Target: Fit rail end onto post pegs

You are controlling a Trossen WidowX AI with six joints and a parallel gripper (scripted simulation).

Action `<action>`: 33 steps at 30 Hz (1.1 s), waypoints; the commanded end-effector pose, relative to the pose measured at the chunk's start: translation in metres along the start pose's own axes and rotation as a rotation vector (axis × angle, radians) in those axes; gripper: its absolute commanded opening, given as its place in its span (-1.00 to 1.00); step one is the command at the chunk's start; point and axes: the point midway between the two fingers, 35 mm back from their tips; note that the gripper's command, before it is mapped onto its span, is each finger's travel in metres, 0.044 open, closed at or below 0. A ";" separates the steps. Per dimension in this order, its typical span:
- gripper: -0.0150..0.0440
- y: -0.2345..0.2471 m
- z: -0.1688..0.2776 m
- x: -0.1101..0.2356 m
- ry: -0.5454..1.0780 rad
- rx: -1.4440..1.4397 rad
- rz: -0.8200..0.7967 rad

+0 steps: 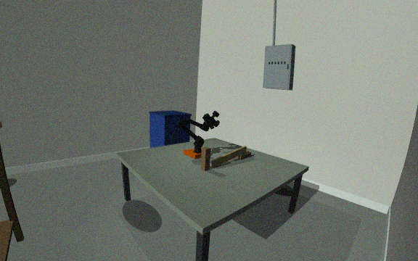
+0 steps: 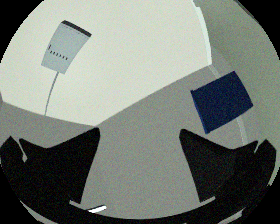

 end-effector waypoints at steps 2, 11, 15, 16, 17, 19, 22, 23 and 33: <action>1.00 0.003 -0.010 0.000 -0.043 0.046 -0.003; 1.00 0.036 -0.141 0.043 -0.587 0.615 0.179; 1.00 0.042 -0.171 0.067 -0.715 0.746 0.296; 1.00 0.043 -0.178 0.073 -0.745 0.777 0.330; 1.00 0.044 -0.185 0.080 -0.774 0.807 0.366; 1.00 0.047 -0.198 0.095 -0.827 0.864 0.443; 1.00 0.048 -0.215 0.120 -0.894 0.943 0.576; 1.00 0.049 -0.220 0.128 -0.912 0.967 0.624; 1.00 0.045 -0.254 0.219 -0.968 1.124 1.156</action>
Point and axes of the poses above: the point midway between the two fingers, 35 mm back from their tips, its own x axis back along the fingers, its own y axis across the jaws, z = x × y, and after that the axes turned 15 degrees about x, right-handed
